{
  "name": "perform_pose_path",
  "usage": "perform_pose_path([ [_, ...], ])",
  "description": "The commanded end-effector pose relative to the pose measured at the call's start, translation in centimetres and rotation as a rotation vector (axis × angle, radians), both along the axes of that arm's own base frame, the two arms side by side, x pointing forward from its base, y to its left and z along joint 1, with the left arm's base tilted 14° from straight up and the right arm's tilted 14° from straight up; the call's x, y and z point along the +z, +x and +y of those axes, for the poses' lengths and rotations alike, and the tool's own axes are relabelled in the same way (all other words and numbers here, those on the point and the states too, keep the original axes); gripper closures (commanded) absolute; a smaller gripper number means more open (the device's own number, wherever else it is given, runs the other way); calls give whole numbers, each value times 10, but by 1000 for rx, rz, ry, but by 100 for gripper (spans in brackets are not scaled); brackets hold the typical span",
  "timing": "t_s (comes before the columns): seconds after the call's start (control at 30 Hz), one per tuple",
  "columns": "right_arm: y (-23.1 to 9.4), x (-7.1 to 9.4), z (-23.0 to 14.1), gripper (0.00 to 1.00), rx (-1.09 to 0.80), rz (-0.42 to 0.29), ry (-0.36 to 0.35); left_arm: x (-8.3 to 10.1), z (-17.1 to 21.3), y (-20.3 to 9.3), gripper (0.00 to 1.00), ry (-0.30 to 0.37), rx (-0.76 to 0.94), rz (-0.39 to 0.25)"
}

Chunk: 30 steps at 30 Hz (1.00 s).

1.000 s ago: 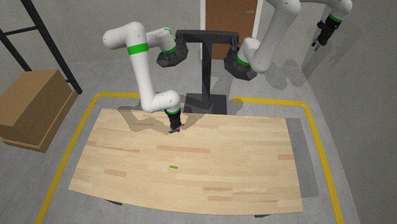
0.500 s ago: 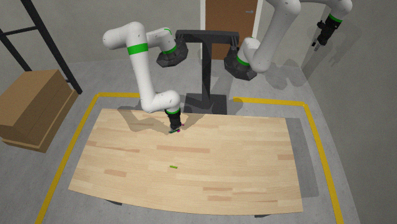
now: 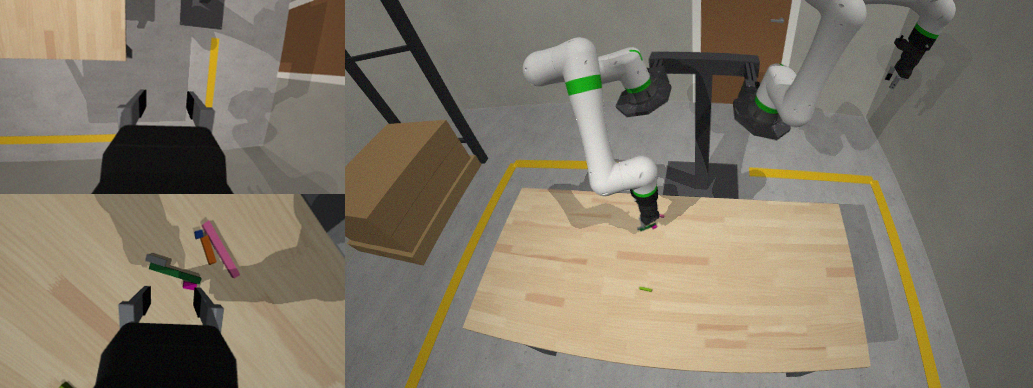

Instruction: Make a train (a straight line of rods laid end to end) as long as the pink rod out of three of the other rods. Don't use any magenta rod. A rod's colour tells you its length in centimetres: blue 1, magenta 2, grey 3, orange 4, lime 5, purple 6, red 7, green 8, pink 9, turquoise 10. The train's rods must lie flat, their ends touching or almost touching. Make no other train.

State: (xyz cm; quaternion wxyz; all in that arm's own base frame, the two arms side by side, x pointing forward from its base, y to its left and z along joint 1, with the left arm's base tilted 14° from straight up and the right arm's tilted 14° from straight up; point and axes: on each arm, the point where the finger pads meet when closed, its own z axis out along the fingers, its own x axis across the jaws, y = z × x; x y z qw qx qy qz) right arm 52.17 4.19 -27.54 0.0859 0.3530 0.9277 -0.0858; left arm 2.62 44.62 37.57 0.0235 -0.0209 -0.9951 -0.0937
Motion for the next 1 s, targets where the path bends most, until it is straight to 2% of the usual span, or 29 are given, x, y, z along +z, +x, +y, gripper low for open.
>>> perform_pose_path([
  [0.0, 1, 1, 0, 0, 0, -1, 0, 1, 0, 0, 0, 2, 0, 0],
  [0.97, 2, 0, 1, 0, -23, -7, 2, 1, 0, 0, 0, 2, 0, 0],
])
